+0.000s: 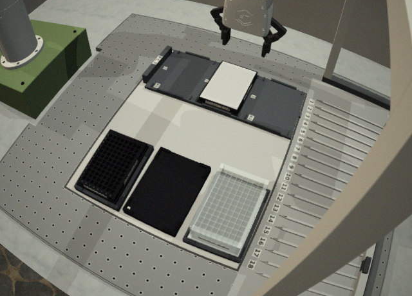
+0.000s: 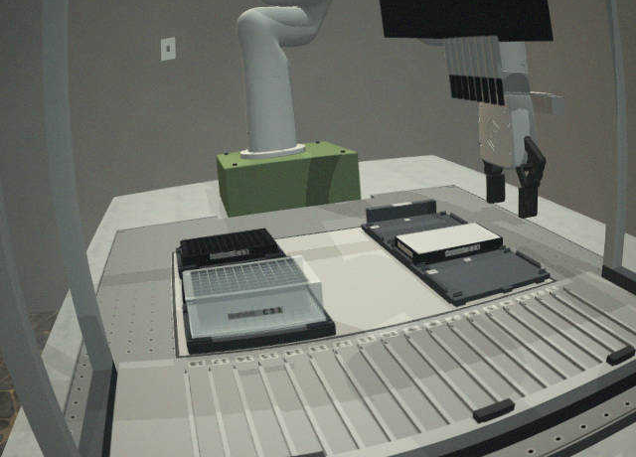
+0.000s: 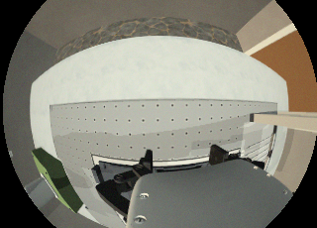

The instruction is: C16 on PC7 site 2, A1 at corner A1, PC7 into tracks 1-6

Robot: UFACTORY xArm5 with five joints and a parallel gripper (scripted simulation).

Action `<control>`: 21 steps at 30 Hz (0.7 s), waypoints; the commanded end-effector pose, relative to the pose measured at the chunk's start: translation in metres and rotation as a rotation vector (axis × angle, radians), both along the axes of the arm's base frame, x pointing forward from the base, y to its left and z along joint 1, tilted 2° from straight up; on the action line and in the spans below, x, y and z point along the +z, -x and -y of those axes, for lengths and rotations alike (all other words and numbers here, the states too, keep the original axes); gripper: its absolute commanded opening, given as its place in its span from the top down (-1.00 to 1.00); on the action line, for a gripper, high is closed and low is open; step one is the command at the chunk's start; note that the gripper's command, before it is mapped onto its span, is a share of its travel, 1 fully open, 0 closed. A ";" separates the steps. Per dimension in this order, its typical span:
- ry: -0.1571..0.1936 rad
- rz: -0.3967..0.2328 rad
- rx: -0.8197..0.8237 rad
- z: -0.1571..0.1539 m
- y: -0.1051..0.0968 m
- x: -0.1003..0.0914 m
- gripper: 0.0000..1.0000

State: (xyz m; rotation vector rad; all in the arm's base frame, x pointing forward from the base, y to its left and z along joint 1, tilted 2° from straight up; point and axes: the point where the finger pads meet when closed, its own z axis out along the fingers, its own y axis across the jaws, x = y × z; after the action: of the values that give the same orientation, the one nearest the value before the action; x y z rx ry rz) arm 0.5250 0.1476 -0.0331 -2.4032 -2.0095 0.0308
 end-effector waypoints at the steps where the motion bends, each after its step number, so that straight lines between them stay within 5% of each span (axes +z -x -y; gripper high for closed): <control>1: -0.001 0.004 0.000 0.000 -0.002 0.005 -1.00; 21: -0.001 0.004 0.000 0.000 -0.002 0.035 -1.00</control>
State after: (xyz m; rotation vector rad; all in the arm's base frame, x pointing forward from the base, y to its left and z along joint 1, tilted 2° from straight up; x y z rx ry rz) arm 0.5255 0.1473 -0.0042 -2.4029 -2.0094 0.0316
